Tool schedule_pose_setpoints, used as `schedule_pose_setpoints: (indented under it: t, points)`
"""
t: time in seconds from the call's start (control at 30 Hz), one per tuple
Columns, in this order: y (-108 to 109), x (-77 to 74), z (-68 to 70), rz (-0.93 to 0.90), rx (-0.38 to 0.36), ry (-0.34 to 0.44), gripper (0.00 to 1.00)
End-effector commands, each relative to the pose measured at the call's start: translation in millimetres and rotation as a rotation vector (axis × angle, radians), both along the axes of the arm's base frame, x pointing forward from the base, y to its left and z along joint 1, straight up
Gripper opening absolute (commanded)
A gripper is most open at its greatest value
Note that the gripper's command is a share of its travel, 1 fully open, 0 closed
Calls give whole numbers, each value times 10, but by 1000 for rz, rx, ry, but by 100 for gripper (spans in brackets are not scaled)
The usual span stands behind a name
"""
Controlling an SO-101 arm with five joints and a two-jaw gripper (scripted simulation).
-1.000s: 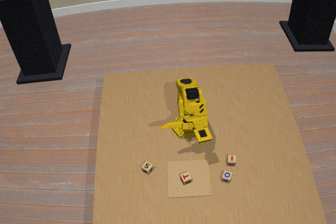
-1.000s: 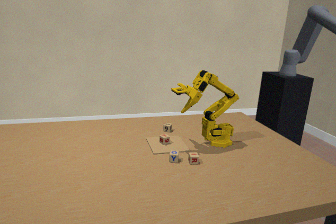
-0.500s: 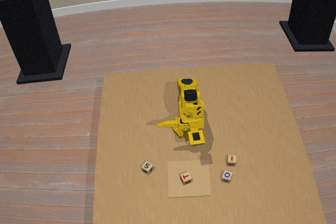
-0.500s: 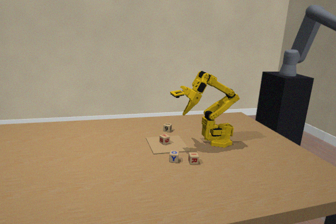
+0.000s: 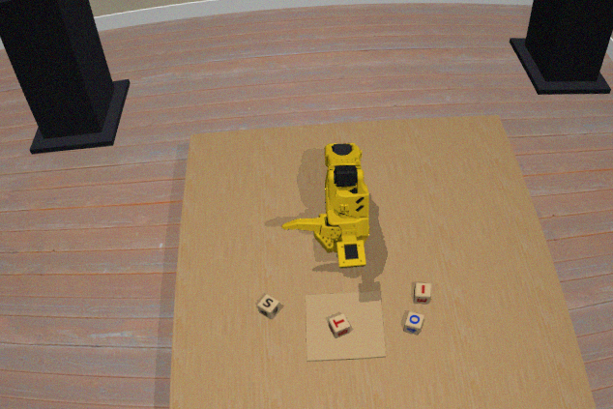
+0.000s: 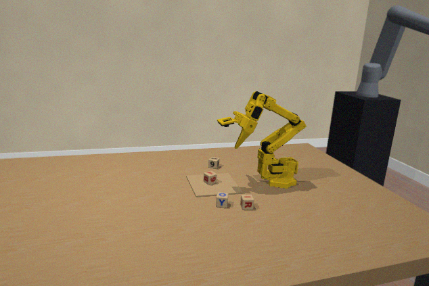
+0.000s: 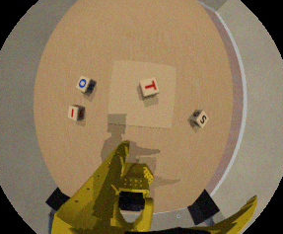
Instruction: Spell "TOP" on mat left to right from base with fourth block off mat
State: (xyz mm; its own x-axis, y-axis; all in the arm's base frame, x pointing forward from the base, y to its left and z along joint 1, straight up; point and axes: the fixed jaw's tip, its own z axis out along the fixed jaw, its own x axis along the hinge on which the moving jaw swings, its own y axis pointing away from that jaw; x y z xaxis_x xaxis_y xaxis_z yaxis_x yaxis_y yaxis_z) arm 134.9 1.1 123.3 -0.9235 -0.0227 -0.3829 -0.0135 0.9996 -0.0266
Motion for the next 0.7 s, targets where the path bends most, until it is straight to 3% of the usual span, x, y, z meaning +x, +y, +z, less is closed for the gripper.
schedule_pose_setpoints:
  t: [0.0,0.4,0.67]
  points:
    - [3,35,77,-4,2,-39,99]
    - [265,132,66,145,14,39,86]
    - [748,190,-18,377,-1,162,66]
